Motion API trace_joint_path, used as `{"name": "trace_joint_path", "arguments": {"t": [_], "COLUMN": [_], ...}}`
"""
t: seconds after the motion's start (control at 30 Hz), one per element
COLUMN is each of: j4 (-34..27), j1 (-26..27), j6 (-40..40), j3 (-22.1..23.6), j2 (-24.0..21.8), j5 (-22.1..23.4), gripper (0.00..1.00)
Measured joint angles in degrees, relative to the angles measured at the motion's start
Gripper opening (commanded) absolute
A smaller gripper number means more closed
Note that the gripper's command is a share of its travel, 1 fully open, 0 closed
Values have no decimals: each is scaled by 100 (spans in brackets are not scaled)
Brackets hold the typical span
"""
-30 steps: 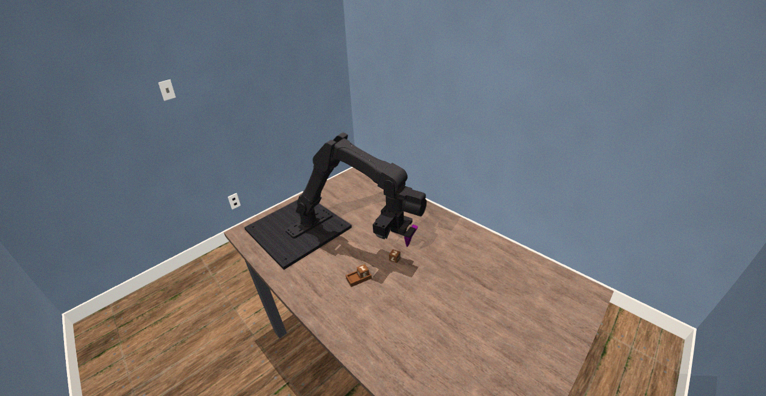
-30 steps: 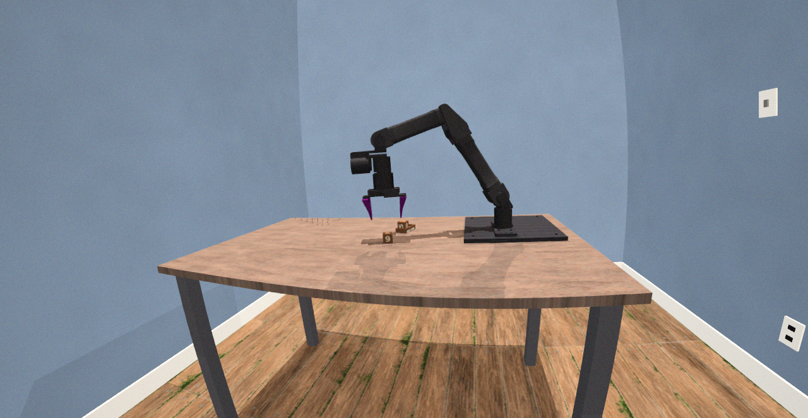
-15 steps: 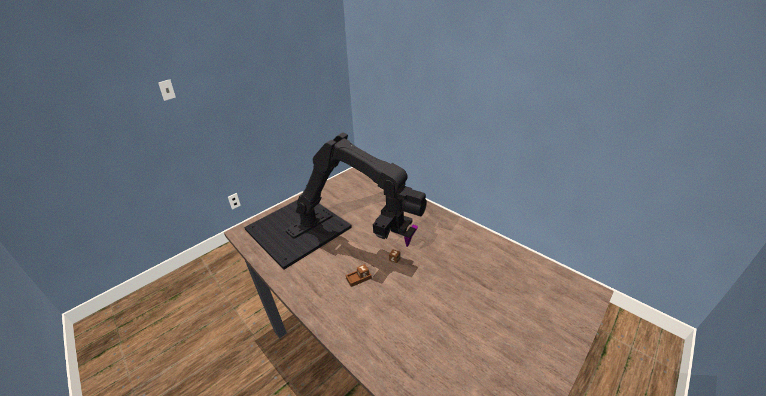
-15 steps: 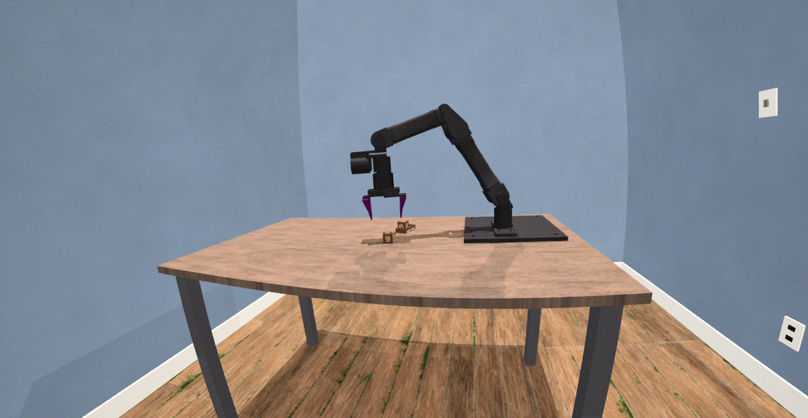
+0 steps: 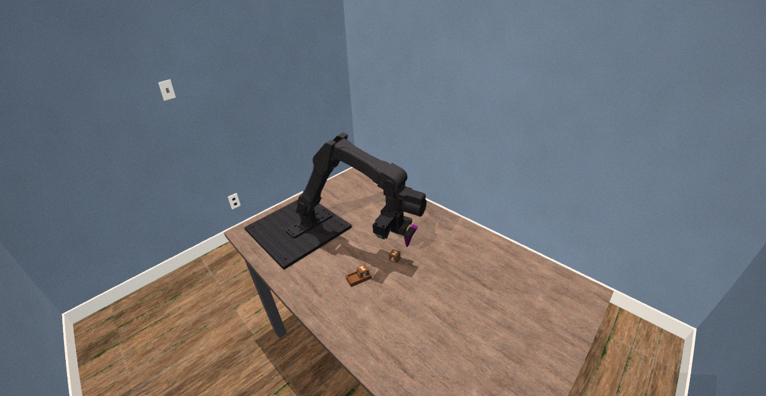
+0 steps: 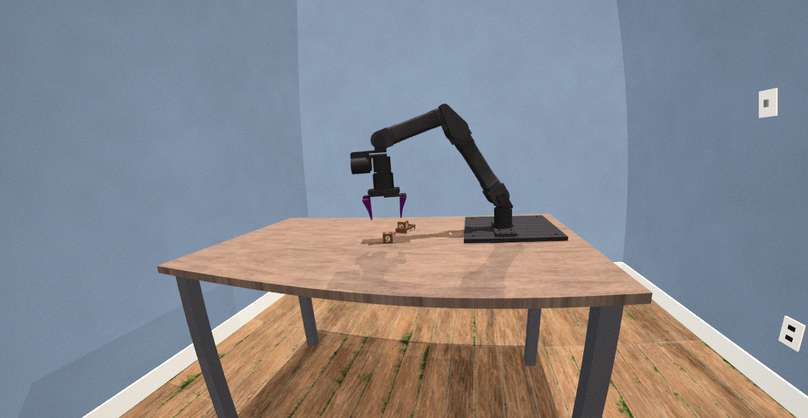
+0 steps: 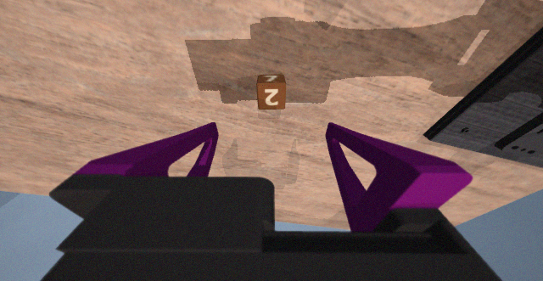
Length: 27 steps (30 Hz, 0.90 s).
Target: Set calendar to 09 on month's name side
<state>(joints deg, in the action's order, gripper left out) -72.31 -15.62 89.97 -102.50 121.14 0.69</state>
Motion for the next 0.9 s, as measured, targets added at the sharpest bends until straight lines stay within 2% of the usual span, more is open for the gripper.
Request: {"name": "trace_joint_path", "arguments": {"t": [0.1, 0.13, 0.9], "j4": [-31, -42, -79], "j1": [26, 33, 39], "j6": [-68, -87, -157], "j3": [0, 0, 0], "j2": [0, 0, 0], "j5": [0, 0, -9], "gripper": [100, 47, 47]}}
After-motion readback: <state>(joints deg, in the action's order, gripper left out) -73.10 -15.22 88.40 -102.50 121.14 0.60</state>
